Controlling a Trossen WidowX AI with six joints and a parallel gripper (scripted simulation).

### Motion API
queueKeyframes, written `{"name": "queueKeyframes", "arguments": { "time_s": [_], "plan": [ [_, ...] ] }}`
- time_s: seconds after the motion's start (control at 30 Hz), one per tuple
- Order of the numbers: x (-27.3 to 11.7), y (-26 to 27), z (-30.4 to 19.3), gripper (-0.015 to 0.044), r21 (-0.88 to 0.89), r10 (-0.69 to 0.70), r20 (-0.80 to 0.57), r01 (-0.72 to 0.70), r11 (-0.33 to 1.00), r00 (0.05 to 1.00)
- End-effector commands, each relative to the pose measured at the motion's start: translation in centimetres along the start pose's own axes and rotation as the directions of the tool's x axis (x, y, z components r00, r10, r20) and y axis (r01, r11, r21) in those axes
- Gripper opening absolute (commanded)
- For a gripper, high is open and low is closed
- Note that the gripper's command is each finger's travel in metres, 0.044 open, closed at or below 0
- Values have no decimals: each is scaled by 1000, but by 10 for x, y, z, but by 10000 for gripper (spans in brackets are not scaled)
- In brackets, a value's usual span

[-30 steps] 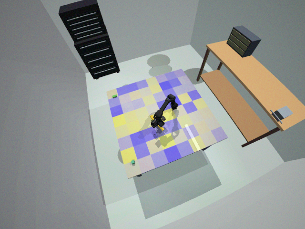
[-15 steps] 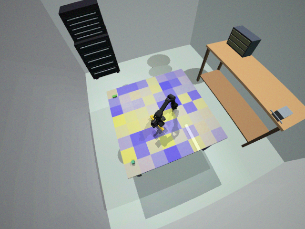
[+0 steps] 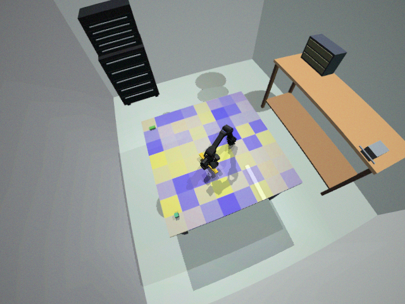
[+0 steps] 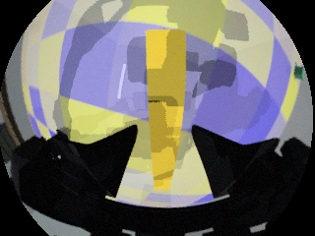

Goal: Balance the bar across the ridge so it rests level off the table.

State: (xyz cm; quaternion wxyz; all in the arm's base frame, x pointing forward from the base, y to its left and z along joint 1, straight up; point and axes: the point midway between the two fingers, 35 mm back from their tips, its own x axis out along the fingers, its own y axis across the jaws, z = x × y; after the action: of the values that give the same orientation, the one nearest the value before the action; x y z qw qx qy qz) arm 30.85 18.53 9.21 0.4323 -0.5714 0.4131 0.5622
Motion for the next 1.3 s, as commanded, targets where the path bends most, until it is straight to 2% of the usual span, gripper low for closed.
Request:
{"name": "queueKeyframes", "arguments": {
  "time_s": [0.0,0.03,0.17,0.43,1.27],
  "plan": [
    [0,0,0,421,0,0,0,0,1000,1000],
    [0,0,0,440,0,0,0,0,1000,1000],
    [-8,-2,0,440,0,0,0,0,1000,1000],
    [-98,-1,0,440,0,0,0,0,1000,1000],
    [-100,0,0,440,0,0,0,0,1000,1000]
  ]
}}
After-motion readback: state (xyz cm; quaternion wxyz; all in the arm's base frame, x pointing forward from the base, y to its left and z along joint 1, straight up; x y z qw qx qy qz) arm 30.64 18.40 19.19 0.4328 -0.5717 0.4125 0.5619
